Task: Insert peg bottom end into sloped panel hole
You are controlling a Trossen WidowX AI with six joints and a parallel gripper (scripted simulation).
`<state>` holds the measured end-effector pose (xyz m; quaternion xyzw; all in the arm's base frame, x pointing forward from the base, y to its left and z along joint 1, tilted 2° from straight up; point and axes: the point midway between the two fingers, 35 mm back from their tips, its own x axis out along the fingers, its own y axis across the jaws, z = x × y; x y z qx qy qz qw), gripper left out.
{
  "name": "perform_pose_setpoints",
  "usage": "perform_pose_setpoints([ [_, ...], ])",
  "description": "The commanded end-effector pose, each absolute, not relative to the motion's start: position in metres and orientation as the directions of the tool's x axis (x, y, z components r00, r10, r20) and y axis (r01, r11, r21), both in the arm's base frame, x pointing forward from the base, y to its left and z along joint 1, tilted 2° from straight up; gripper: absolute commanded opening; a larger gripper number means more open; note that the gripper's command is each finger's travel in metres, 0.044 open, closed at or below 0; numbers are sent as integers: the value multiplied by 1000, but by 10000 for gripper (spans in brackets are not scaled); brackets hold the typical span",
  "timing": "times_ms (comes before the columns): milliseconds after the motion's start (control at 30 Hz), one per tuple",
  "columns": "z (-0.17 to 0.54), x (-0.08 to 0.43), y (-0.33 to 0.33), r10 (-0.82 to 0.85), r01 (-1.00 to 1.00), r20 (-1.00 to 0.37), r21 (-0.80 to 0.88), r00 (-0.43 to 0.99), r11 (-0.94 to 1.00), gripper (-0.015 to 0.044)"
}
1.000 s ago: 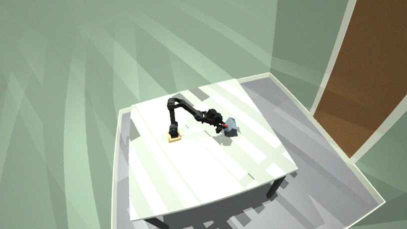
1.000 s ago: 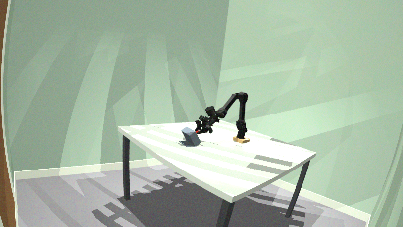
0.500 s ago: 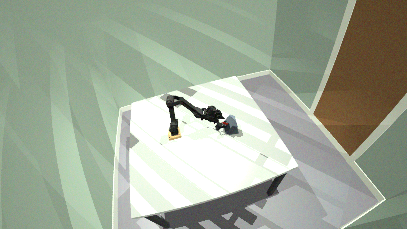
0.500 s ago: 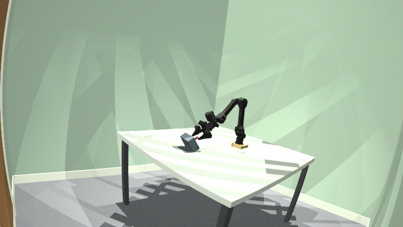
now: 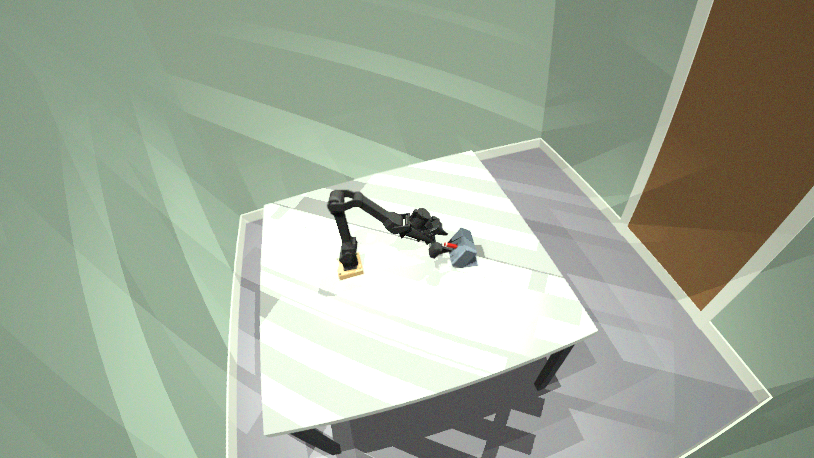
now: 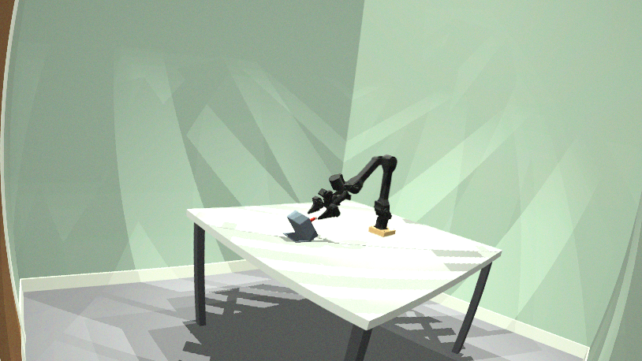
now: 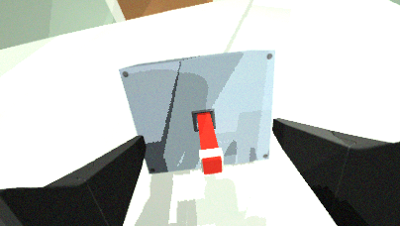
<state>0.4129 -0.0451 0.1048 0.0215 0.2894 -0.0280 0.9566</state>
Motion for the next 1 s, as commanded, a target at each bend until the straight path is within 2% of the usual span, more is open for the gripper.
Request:
perform_pose_setpoints([
  [0,105,408,-44,-38,63,-559,25,828,998,440],
  [967,126,385,-44,-41,66,-554,25,831,998,440],
])
